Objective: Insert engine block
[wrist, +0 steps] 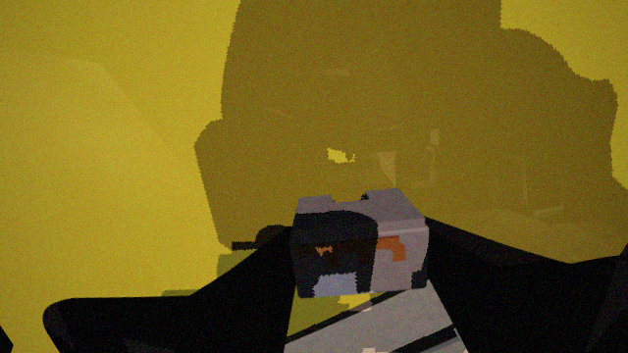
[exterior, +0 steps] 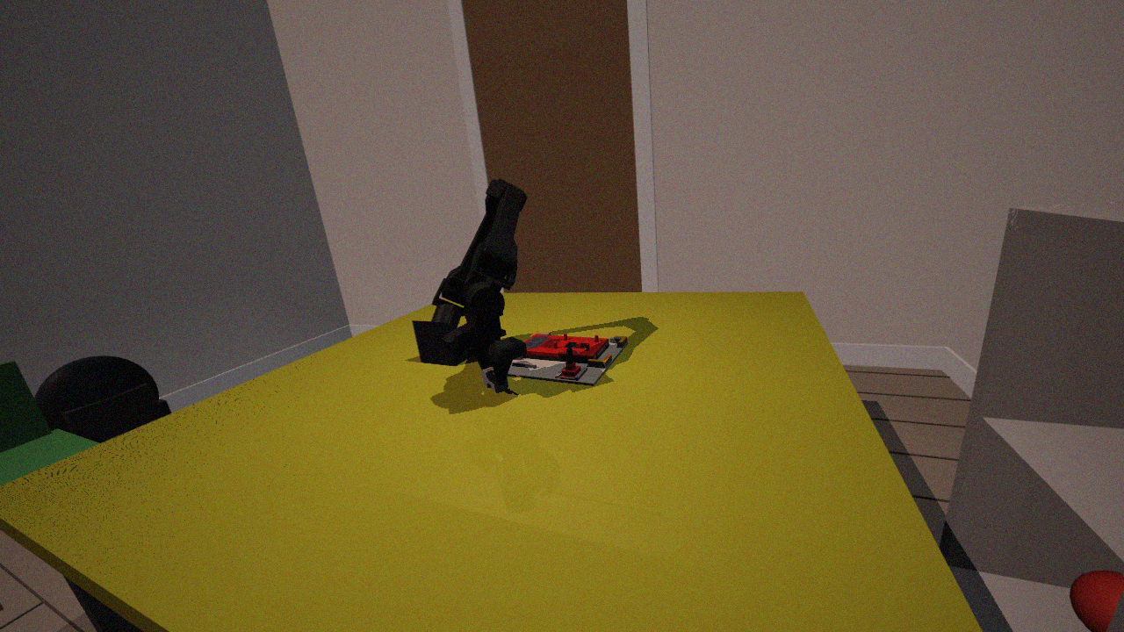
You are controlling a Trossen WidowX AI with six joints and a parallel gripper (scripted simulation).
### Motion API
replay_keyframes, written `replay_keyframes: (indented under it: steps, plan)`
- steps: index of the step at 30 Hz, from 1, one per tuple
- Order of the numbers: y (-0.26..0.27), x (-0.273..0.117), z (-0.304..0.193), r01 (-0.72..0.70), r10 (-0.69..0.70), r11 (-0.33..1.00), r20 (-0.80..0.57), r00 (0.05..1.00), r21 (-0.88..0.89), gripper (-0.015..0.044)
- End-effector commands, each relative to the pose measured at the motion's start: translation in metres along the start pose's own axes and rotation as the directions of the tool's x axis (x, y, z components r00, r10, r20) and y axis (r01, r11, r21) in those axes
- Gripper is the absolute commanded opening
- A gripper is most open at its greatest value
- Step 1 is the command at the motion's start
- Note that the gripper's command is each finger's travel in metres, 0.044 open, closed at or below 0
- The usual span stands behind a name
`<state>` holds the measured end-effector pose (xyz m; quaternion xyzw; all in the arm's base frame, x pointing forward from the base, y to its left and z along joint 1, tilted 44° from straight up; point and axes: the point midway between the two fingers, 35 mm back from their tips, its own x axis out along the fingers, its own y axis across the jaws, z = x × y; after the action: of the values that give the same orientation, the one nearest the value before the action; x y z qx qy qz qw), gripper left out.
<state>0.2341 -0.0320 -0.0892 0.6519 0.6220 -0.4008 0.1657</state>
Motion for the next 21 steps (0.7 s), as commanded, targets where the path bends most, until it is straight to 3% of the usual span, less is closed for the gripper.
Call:
replay_keyframes:
  steps: [1,21]
  plan:
    - [0.005,-0.012,0.001,-0.011,0.011,1.0,0.005,1.0,-0.007,0.0]
    - [0.01,-0.072,0.004,-0.012,0.012,1.0,0.009,1.0,-0.005,0.0]
